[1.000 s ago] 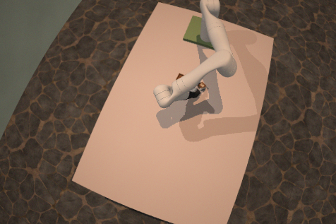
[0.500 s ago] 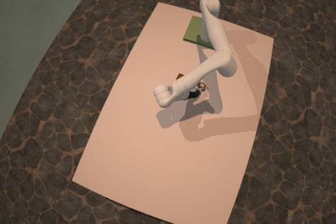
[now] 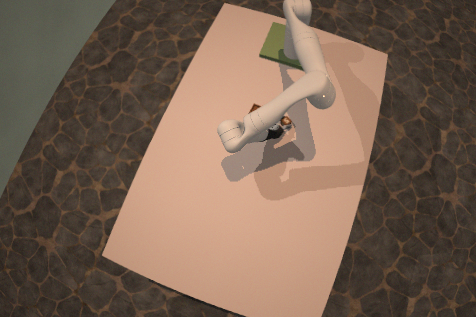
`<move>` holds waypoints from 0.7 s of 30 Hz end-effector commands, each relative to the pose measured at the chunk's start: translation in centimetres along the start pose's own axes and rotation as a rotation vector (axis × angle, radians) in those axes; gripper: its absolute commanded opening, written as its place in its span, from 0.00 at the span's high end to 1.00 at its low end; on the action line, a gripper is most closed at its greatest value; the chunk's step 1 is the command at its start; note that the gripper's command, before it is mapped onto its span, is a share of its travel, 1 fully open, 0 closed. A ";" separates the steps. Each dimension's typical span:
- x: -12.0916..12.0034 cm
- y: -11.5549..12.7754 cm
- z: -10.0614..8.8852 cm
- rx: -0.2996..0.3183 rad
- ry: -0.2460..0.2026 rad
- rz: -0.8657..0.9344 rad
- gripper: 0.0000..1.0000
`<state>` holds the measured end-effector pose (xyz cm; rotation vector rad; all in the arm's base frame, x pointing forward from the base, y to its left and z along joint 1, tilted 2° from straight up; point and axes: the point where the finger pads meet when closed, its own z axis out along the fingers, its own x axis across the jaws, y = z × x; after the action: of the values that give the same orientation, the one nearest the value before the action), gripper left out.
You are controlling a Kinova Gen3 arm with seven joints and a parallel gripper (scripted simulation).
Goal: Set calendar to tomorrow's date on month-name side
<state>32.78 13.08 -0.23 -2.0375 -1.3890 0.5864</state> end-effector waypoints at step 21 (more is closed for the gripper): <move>0.0 0.0 -0.1 -0.001 0.001 -0.001 0.00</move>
<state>32.78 13.08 -0.23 -2.0376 -1.3890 0.5864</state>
